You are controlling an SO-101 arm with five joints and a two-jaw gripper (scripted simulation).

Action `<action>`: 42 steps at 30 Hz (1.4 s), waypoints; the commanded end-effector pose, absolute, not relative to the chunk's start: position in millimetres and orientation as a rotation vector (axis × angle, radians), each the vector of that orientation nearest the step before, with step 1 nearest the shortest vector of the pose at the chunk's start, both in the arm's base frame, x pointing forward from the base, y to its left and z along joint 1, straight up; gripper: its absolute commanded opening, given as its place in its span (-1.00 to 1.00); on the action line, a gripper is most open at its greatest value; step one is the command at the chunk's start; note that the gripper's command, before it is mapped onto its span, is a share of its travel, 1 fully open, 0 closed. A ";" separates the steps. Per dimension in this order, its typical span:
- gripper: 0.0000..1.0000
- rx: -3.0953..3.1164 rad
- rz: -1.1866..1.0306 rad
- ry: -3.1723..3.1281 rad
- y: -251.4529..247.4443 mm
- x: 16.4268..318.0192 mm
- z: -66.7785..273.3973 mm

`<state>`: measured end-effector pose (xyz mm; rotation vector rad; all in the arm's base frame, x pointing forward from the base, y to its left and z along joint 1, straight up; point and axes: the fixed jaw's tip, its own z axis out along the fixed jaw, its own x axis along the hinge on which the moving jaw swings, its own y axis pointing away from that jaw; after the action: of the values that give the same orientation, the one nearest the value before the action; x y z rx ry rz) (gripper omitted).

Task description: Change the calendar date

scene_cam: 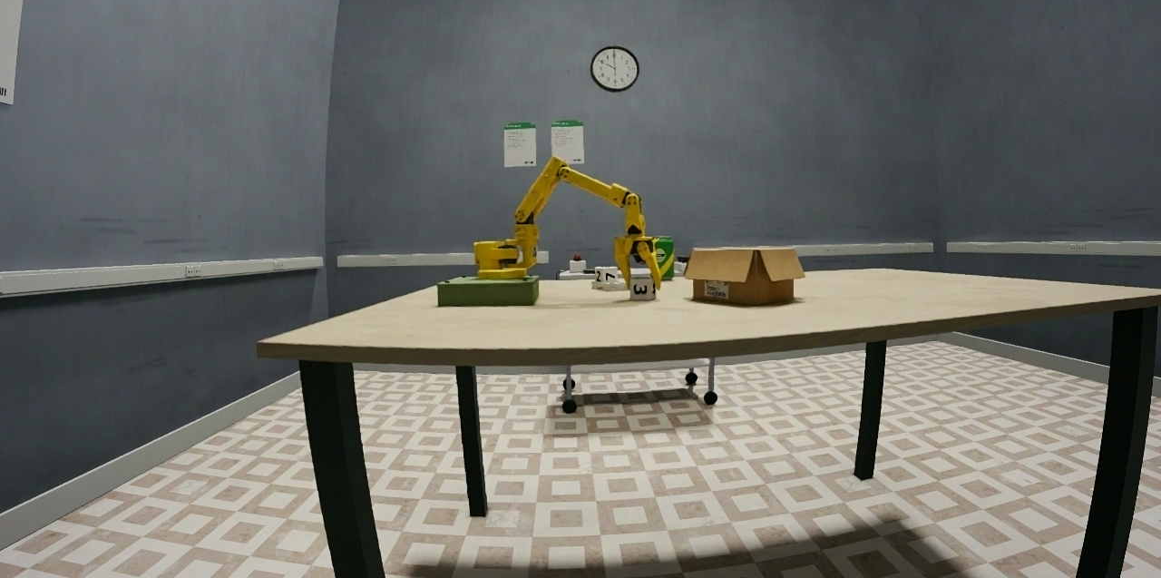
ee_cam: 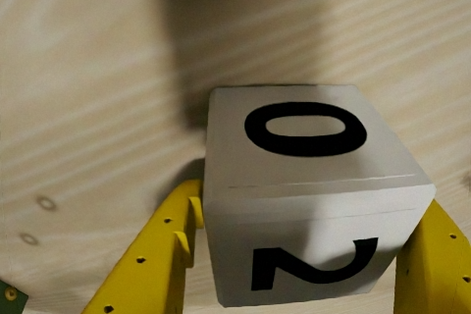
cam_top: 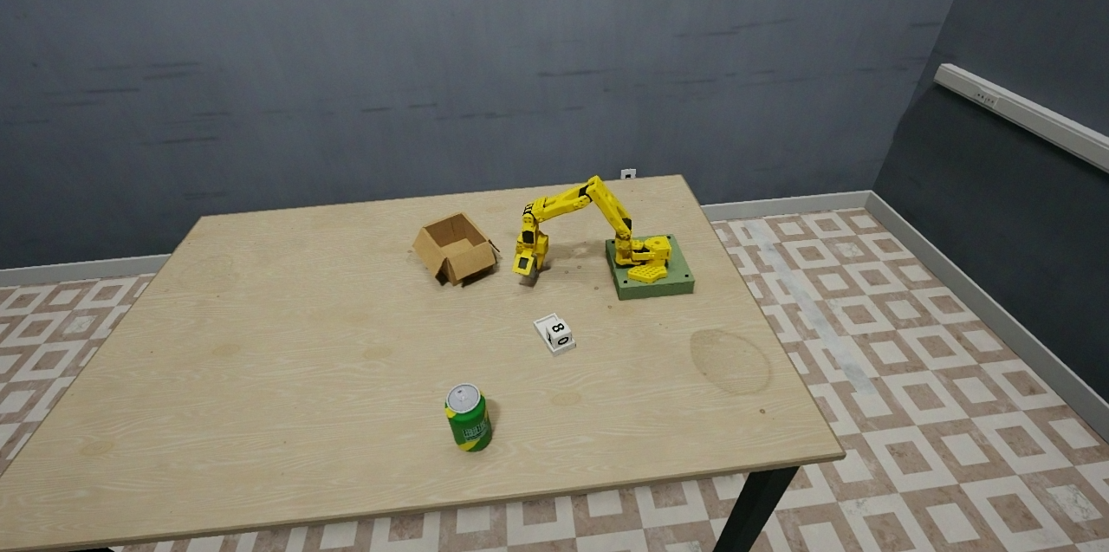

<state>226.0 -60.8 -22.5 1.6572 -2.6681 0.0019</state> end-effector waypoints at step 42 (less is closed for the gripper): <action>-0.83 1.650 -0.014 -2.664 -63.5 226.5 -23.9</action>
<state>228.5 -61.9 -22.3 1.6576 -2.6689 0.0034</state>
